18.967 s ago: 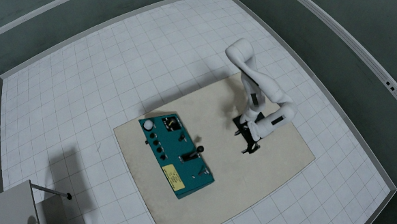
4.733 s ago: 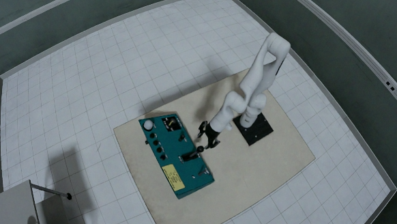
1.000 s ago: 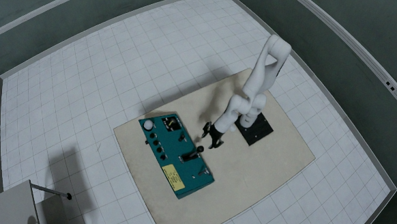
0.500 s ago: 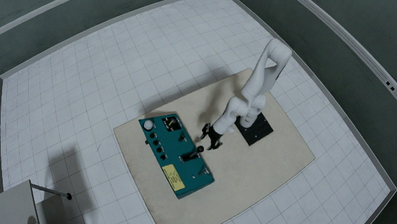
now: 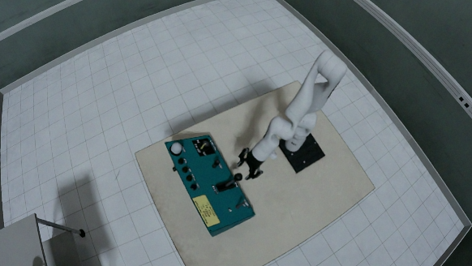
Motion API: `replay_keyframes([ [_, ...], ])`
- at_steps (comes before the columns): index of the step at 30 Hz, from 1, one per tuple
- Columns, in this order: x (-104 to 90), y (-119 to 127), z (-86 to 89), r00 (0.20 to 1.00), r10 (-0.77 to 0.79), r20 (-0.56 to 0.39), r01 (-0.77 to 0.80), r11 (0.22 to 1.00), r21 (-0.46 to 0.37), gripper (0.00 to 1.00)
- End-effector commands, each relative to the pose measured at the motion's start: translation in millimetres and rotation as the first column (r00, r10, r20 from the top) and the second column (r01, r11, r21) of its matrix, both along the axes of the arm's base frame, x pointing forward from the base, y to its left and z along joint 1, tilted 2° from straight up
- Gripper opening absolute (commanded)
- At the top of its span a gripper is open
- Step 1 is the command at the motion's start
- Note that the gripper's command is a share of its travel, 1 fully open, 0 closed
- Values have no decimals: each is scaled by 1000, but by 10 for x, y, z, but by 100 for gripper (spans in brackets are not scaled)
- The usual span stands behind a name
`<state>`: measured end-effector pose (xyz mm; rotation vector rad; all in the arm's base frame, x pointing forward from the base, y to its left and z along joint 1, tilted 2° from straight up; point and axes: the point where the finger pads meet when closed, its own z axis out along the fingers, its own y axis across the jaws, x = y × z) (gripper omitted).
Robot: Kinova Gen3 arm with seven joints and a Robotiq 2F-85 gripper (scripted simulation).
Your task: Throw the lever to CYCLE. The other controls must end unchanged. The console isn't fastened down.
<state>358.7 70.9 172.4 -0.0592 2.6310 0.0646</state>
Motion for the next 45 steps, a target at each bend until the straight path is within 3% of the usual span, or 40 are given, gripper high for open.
replay_keyframes([
  [1, 22, 5, -29, 1000, 1, 0, -1, 1000, 2, 77],
  [45, 115, 18, -201, 1000, 1, -1, -1, 1000, 2, 77],
])
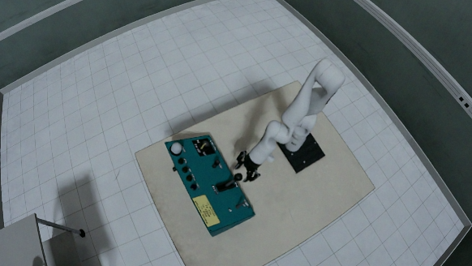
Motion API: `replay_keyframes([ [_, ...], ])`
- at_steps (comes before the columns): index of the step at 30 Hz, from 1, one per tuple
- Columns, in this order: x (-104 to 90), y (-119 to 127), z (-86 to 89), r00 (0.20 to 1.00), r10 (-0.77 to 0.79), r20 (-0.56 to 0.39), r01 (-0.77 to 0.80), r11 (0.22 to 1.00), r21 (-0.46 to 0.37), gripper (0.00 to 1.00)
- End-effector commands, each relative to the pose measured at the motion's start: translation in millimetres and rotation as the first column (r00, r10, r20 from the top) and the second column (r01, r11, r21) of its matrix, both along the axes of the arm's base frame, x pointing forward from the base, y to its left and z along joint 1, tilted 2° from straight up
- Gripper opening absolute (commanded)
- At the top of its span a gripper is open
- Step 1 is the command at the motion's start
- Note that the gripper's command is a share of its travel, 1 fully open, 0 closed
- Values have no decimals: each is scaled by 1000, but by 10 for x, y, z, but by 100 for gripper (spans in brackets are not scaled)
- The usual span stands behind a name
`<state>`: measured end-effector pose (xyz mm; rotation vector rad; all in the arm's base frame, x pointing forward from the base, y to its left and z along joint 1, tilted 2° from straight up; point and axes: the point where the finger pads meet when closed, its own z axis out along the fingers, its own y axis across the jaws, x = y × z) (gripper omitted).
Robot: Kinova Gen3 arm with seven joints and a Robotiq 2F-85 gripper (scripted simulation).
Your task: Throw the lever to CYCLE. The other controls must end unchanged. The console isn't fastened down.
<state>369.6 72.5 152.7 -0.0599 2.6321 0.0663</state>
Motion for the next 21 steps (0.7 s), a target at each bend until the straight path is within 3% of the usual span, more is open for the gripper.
replay_keyframes([
  [1, 8, 1, -8, 1000, 0, 0, 0, 1000, 0, 77],
  [21, 49, 7, -82, 1000, 0, 1, 0, 1000, 0, 77],
])
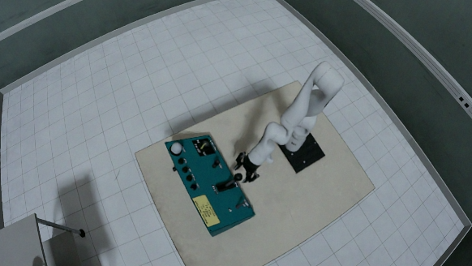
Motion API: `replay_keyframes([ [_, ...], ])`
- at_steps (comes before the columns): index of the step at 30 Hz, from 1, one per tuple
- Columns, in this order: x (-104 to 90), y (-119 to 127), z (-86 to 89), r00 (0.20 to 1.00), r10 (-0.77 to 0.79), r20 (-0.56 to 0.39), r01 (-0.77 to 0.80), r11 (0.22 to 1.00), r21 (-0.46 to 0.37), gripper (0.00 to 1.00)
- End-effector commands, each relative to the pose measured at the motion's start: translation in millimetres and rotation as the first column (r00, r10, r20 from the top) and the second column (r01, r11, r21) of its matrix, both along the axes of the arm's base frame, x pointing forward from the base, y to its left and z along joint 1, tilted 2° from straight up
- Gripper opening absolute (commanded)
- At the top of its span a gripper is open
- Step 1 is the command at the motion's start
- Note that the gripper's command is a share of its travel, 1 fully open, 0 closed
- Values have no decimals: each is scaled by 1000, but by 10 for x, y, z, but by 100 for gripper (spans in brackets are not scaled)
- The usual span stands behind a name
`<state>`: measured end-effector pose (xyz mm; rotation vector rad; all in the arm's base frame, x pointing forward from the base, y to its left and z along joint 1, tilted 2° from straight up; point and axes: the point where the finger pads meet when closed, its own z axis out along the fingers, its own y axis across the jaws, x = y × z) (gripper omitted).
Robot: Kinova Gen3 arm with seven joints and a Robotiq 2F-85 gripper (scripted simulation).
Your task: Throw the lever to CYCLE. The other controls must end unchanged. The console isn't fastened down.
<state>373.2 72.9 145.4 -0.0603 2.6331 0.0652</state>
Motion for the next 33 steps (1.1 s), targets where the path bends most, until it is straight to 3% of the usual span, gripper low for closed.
replay_keyframes([
  [1, 15, 4, -14, 1000, 0, 2, 0, 1000, 1, 77],
  [33, 99, 16, -165, 1000, 0, 2, 0, 1000, 1, 77],
])
